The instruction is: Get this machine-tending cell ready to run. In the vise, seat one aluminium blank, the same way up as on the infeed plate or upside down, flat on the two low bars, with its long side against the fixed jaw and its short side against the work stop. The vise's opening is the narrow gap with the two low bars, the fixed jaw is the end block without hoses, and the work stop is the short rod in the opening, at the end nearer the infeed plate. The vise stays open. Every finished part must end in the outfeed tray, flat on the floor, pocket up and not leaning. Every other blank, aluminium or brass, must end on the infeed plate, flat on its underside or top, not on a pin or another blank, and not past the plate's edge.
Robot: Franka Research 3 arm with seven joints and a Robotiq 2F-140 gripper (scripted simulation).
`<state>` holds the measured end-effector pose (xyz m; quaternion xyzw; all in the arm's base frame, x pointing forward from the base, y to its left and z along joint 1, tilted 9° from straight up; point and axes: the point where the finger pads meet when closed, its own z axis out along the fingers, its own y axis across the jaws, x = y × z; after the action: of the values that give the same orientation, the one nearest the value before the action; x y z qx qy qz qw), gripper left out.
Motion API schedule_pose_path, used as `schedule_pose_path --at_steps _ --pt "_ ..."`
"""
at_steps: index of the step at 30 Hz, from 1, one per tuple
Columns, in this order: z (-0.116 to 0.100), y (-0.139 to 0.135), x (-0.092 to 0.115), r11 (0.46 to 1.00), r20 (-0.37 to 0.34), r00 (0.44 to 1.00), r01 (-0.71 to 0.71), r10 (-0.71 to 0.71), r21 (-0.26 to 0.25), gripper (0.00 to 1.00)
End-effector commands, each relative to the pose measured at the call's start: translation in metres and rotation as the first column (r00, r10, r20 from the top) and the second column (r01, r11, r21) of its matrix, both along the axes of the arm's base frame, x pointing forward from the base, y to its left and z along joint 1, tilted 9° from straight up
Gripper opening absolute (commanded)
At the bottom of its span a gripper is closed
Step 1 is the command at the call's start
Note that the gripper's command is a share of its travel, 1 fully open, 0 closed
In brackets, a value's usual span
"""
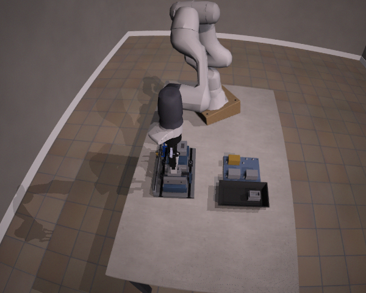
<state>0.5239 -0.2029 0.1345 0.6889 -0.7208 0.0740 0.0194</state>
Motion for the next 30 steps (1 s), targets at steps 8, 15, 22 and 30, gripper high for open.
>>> schedule_pose_path --at_steps 8,15,22,30 --pt "0.021 0.003 -0.002 1.0 -0.002 1.0 0.001 -0.001 0.001 0.0" --pt "0.028 0.004 -0.002 1.0 -0.002 1.0 0.001 -0.001 0.001 0.0" --pt "0.032 0.004 -0.002 1.0 -0.002 1.0 0.001 -0.001 0.001 0.0" --pt "0.032 0.007 -0.001 1.0 -0.002 1.0 0.002 -0.002 0.001 0.0"
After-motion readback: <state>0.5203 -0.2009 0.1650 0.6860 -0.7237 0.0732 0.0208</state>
